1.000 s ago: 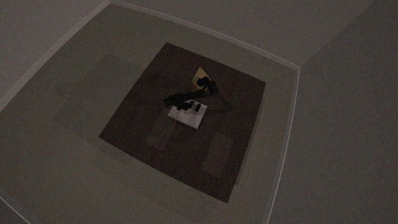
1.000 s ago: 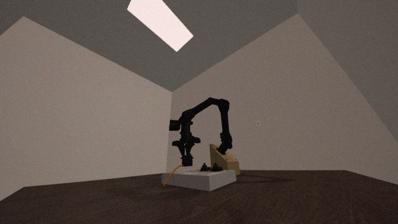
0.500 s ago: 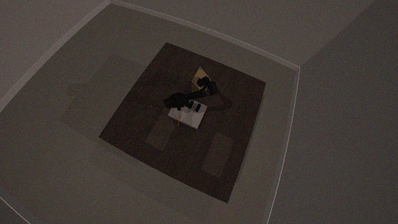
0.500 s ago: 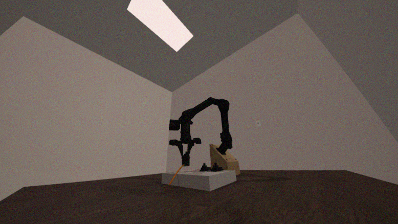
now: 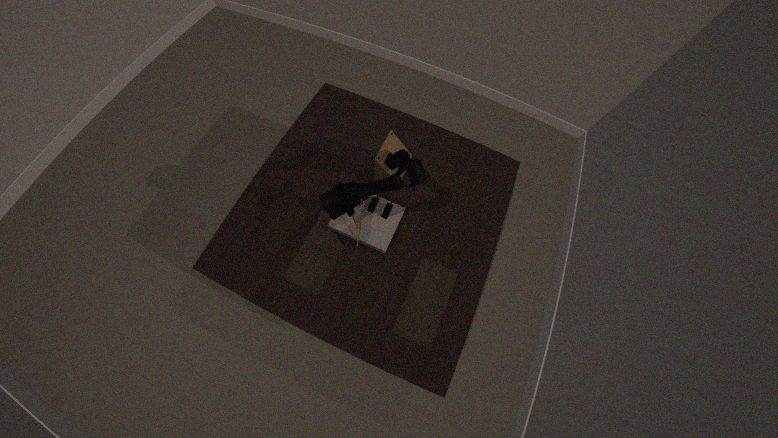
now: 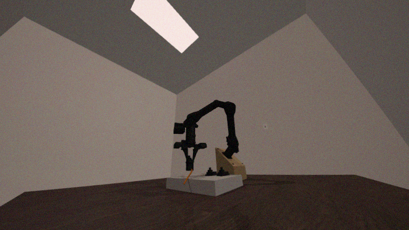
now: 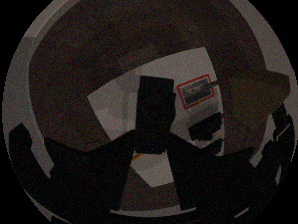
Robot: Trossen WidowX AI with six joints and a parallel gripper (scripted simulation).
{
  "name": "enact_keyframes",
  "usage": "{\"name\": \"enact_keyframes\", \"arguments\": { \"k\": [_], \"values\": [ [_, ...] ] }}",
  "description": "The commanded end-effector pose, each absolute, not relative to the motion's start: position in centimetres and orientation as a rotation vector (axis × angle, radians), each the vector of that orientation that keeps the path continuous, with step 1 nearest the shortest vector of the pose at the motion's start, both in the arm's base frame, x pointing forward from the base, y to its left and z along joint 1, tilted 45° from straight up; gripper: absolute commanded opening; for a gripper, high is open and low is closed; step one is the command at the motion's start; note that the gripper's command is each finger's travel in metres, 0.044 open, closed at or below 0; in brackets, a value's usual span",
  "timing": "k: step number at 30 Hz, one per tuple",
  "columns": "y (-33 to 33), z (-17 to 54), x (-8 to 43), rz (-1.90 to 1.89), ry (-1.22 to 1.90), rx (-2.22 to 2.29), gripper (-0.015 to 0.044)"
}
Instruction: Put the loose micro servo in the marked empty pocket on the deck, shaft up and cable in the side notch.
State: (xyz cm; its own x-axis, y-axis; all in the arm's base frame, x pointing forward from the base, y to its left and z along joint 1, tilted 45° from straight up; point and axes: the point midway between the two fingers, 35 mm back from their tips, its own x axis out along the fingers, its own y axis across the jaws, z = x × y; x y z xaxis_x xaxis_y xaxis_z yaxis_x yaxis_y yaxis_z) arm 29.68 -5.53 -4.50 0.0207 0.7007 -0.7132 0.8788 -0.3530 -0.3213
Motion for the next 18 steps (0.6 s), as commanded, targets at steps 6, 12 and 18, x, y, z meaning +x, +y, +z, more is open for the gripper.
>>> {"name": "enact_keyframes", "arguments": {
  "k": [6,12,18],
  "values": [
    [-5.70,-4.50,29.67,-0.935,1.707,1.901,0.0000],
    [-5.70,-4.50,29.67,-0.725,1.731,1.765,0.0000],
    [-5.70,-4.50,29.67,-0.523,1.738,1.623,0.0000]
  ]
}}
